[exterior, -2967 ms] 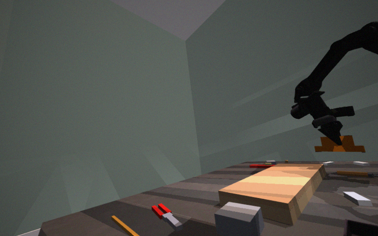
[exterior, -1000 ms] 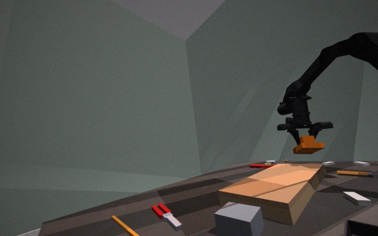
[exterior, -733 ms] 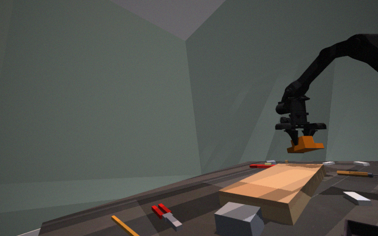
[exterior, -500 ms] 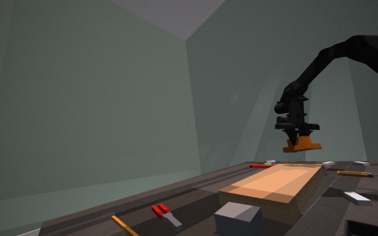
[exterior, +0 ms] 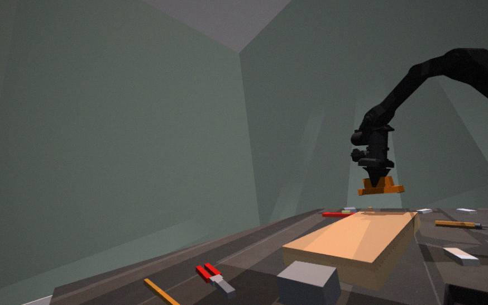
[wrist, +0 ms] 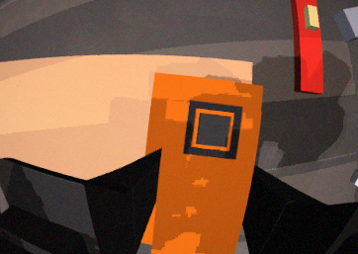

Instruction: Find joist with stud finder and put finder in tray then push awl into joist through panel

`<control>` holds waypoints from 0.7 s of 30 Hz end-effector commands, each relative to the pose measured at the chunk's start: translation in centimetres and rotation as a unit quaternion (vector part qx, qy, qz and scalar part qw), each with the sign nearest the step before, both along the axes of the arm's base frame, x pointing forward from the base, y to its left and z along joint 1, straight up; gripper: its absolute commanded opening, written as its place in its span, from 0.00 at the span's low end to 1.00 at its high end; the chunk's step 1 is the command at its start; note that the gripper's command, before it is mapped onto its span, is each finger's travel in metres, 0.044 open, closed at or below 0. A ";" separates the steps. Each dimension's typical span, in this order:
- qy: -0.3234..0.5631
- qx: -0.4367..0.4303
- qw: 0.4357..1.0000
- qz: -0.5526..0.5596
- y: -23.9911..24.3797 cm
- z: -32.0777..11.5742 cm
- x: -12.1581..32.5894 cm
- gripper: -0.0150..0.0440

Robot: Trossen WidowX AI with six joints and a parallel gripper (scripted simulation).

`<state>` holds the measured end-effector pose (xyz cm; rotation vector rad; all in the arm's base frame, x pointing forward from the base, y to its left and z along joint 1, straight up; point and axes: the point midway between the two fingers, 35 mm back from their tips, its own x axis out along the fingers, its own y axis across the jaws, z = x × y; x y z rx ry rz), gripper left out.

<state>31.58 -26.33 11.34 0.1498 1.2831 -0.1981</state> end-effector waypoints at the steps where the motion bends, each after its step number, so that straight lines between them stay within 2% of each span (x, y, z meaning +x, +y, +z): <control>1: -0.008 -0.008 1.000 0.015 -0.2 0.2 0.4 0.25; 21: -0.008 -0.010 1.000 0.019 -0.4 -3.4 0.6 0.25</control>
